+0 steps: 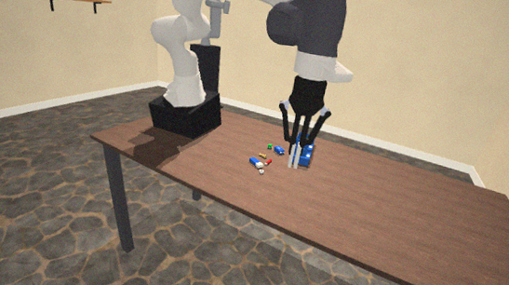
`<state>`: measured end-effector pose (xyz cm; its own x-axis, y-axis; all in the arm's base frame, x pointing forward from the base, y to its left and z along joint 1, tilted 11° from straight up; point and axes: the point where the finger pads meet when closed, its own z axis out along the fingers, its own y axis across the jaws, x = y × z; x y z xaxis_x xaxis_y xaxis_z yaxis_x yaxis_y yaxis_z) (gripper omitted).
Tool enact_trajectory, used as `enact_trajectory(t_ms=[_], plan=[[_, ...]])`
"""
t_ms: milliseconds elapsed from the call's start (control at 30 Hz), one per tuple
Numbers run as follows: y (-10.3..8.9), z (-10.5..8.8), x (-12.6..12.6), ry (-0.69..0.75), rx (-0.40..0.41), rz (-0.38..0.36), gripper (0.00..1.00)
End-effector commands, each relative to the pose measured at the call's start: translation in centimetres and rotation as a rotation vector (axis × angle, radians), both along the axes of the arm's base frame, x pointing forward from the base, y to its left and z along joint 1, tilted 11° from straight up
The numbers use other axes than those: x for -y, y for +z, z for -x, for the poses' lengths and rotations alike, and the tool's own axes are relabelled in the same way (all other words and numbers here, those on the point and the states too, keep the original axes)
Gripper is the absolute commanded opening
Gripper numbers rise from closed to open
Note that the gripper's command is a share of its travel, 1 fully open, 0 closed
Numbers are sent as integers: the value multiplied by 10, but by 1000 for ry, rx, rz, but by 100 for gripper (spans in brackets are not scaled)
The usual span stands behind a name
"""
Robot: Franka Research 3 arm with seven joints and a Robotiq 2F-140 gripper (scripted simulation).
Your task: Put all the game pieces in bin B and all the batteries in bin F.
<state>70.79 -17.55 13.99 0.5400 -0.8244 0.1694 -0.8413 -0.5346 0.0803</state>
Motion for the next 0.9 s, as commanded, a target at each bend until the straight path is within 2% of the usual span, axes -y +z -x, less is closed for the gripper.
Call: enact_trajectory(t_ms=[0, 100, 167, 233, 367, 467, 533, 633, 700, 800, 867], plan=[[0, 1, -15, 79, -9, 0, 5], [-1, 8, -27, 79, -9, 0, 5], [-3, 14, -43, 167, -24, -1, 5], [-5, 20, -55, 167, -24, -1, 5], [-6, 23, -63, 216, -32, 0, 5], [-9, 33, -82, 255, -39, 0, 5], [-12, 42, -97, 344, -54, 1, 5], [-14, 49, -109, 344, -54, 1, 5], [-17, 58, -122, 435, -68, 3, 5], [-19, 66, -134, 435, -68, 3, 5], [-22, 76, -147, 526, -83, 7, 5]])
